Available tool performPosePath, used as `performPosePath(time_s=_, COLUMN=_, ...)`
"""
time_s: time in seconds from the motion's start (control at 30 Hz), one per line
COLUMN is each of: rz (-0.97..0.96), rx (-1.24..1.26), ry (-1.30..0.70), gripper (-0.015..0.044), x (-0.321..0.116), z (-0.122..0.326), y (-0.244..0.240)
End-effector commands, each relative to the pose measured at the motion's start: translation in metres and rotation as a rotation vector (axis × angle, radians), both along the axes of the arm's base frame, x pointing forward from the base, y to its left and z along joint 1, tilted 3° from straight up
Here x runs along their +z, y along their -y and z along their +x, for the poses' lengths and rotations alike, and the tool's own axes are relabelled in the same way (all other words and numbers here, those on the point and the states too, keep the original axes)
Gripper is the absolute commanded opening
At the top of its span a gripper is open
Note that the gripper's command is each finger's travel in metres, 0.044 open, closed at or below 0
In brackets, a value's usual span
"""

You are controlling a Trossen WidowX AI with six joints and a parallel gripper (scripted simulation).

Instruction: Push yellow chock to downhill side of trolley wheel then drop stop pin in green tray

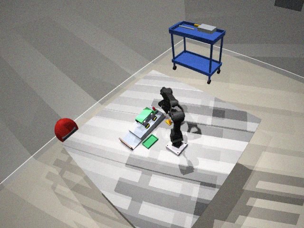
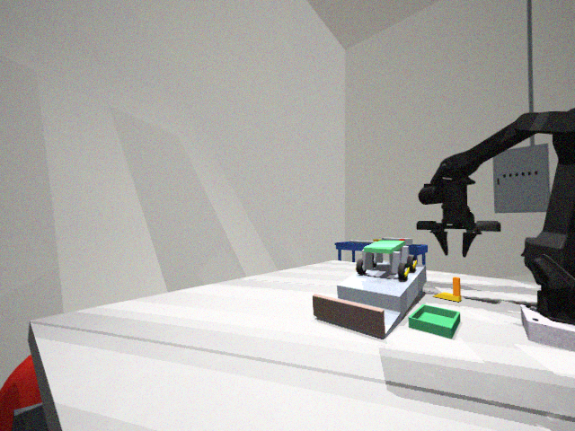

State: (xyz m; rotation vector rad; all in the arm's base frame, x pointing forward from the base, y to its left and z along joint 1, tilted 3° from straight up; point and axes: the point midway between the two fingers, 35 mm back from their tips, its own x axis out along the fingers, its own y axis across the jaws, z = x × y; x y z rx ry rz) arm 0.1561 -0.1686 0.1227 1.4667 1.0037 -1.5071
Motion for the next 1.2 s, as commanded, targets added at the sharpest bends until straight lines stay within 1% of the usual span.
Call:
performPosePath(time_s=0.0, rz=0.003, rx=-0.002, ry=-0.013, gripper=0.0190, x=-0.008, z=0.000, y=0.000)
performPosePath(time_s=0.4, rz=0.003, rx=-0.002, ry=-0.013, gripper=0.0190, x=-0.043, z=-0.002, y=0.000)
performPosePath(time_s=0.63, rz=0.003, rx=-0.002, ry=-0.013, gripper=0.0190, x=-0.047, z=-0.002, y=0.000)
performPosePath(time_s=1.17, rz=0.003, rx=-0.002, ry=-0.013, gripper=0.0190, x=-0.071, z=-0.003, y=0.001)
